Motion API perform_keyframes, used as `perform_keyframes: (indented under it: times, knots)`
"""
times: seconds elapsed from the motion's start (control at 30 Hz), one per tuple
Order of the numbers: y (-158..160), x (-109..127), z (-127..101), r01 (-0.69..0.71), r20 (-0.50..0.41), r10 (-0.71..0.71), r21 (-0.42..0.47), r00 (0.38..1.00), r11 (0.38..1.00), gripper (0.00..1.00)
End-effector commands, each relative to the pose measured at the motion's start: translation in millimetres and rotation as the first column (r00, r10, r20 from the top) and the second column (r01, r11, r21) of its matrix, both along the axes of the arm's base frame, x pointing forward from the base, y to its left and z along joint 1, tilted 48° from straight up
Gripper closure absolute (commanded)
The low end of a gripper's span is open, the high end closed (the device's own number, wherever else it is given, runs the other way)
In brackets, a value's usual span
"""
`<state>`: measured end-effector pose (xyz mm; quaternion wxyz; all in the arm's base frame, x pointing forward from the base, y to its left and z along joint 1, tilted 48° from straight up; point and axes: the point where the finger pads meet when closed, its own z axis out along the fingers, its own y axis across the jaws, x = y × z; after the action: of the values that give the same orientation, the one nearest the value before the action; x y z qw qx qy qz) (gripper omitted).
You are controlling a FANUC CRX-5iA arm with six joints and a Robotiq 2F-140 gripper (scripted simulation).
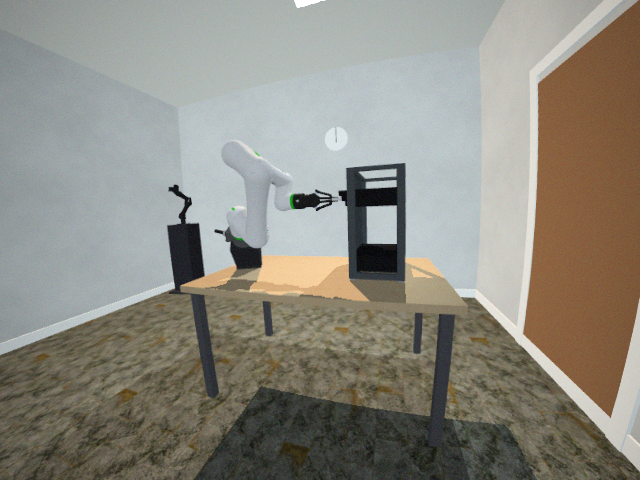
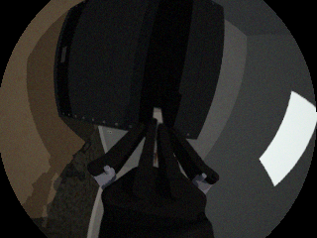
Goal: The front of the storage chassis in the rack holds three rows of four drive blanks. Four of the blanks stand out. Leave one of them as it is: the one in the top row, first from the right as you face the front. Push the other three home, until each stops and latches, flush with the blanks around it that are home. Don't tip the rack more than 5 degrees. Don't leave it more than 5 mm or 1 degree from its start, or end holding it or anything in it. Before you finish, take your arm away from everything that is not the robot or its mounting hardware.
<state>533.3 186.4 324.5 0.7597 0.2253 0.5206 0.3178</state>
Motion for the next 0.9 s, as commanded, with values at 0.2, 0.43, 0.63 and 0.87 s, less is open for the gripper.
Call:
perform_keyframes:
  times: [0.2,0.43,0.63,0.87]
  knots:
    - [0.3,5.8,2.4,-0.001,0.000,0.001,0.000,1.000,1.000,1.00]
    - [0.3,6.1,2.5,-0.001,0.000,0.001,0.000,1.000,1.000,1.00]
    - [0.4,8.4,3.4,-0.001,0.000,0.001,0.000,1.000,1.000,1.00]
    - [0.4,8.6,3.5,-0.001,0.000,0.001,0.000,1.000,1.000,1.00]
